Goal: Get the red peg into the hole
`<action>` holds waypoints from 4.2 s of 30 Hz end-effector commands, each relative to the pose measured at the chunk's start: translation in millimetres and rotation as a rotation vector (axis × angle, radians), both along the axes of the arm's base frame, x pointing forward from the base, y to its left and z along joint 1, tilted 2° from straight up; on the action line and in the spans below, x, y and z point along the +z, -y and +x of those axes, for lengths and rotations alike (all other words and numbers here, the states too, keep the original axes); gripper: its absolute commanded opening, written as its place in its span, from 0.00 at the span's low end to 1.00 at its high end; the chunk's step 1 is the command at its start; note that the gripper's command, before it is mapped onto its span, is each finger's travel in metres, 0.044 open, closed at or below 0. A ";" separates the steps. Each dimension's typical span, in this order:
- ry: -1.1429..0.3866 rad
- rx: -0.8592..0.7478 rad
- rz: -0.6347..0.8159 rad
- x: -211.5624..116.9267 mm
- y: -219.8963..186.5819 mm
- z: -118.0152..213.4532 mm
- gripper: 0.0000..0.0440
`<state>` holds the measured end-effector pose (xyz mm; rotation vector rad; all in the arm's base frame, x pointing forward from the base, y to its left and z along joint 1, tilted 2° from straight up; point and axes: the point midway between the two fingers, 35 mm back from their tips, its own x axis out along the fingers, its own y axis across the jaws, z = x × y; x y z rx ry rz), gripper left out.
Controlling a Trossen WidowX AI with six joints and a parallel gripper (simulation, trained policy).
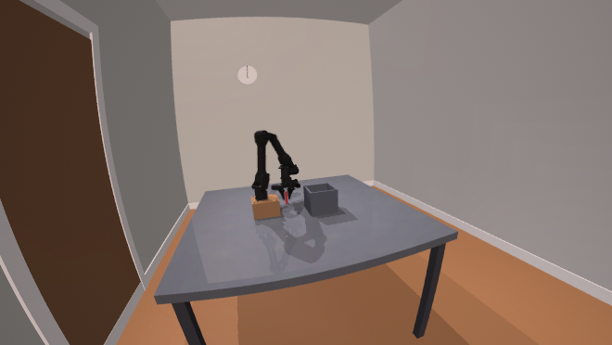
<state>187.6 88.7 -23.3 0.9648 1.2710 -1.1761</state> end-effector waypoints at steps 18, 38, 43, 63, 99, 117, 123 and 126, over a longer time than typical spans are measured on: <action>0.108 0.012 0.067 17.1 -9.5 28.3 0.00; 0.296 0.019 0.116 94.7 0.9 76.8 0.00; 0.321 0.025 0.101 114.9 14.4 86.3 0.00; 0.315 -0.002 0.010 152.0 85.9 104.1 0.00; 0.209 -0.041 -0.010 118.8 180.3 117.6 0.00; 0.204 -0.032 0.013 82.0 205.6 128.2 0.01; 0.196 -0.010 0.024 68.2 209.0 131.5 0.00; 0.192 0.002 0.025 61.5 210.5 133.1 0.00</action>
